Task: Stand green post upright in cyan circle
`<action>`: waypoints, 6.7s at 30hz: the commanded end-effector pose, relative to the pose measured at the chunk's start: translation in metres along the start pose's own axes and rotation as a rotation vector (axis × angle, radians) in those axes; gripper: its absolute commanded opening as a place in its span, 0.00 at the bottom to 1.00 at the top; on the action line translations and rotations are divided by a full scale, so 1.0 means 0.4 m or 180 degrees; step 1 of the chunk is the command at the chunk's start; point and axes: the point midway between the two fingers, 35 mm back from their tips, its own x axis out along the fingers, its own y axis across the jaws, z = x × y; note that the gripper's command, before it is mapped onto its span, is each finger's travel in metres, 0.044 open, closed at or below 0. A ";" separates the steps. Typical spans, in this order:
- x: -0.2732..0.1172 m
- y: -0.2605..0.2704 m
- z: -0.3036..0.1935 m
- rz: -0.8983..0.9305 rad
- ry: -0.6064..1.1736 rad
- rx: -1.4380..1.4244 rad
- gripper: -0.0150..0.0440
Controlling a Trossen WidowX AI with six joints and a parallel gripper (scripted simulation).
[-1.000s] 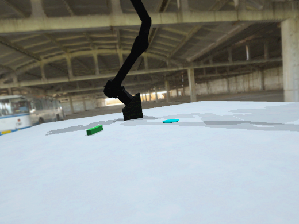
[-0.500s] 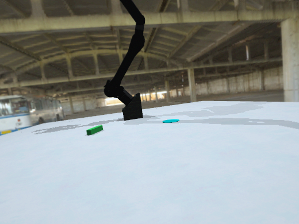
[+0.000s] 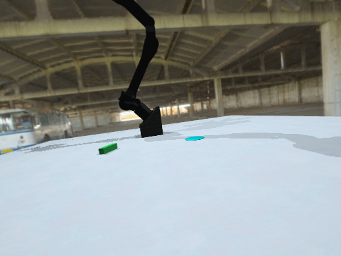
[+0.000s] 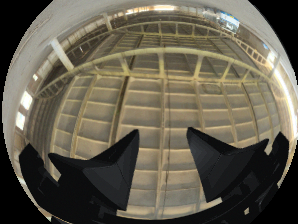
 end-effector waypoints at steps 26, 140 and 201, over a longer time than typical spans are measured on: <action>-0.069 -0.625 0.250 -0.2115 -0.0059 -0.1557 0.65; -1.707 -0.393 0.448 -0.6353 0.9109 -0.1775 0.65; -1.847 -0.034 0.757 -0.2513 1.2331 -0.0411 0.56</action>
